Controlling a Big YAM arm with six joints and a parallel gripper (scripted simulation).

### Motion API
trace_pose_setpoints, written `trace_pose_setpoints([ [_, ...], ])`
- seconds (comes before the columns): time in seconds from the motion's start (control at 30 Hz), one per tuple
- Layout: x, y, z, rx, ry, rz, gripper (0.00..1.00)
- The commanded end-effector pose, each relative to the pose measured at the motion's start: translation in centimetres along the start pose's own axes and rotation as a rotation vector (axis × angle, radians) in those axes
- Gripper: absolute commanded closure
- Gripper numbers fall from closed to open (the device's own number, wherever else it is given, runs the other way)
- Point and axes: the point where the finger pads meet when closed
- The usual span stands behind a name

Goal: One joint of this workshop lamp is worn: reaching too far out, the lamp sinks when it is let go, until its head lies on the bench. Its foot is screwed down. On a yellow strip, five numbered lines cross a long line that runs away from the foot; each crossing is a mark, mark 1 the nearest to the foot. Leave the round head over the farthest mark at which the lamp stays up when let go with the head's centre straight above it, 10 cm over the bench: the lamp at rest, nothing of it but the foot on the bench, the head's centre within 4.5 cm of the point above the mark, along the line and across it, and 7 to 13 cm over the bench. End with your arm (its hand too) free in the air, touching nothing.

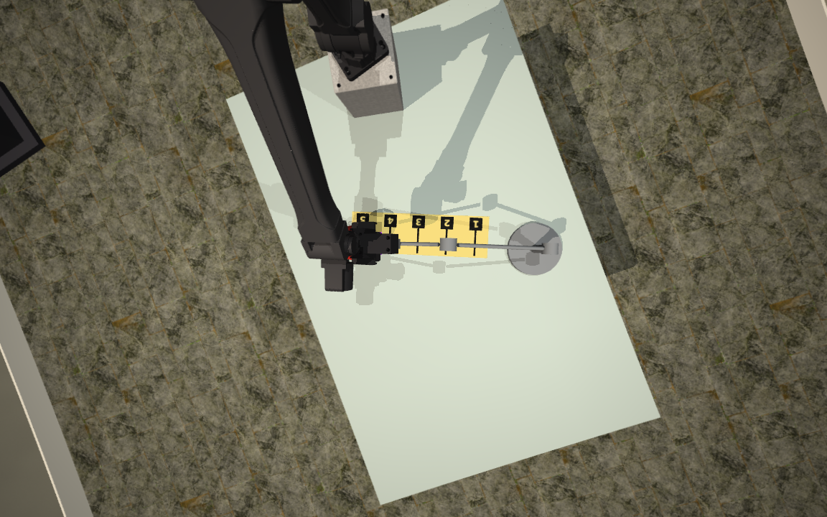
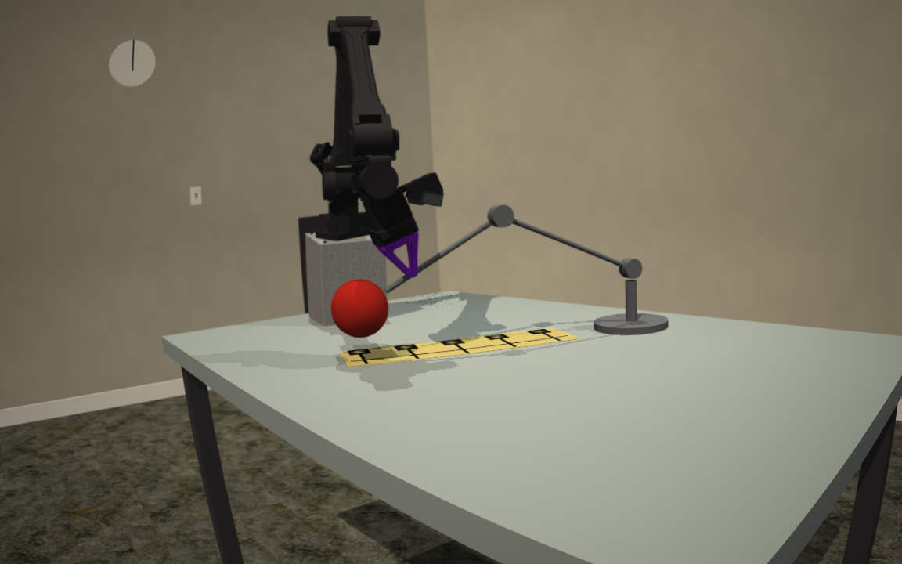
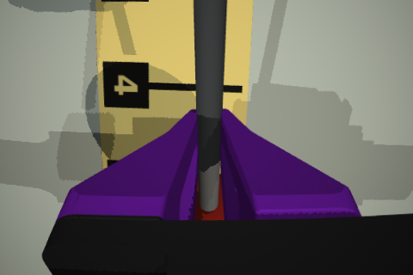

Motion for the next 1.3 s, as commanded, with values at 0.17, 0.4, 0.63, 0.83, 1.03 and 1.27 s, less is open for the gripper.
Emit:
trace_pose_setpoints([
  [0.17,-0.1,1.6,-1.2,0.01,-0.025,-0.043,1.0],
  [0.4,-0.3,2.2,-0.9,0.01,-0.025,-0.043,1.0],
  [0.63,-0.4,2.8,-0.5,0.01,-0.025,-0.043,1.0],
  [0.83,-0.6,3.0,-0.4,0.01,-0.025,-0.043,1.0],
  [1.03,-0.8,3.4,-0.1,0.01,-0.025,-0.043,1.0],
  [1.27,-1.0,3.7,0.1,0.01,-0.025,-0.043,1.0],
])
Point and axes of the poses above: the point where the finger pads meet when closed, its own y axis back along the fingers, its own x axis across the jaws, z = x × y, and after that the axes turned 15 degrees about -y, right-handed
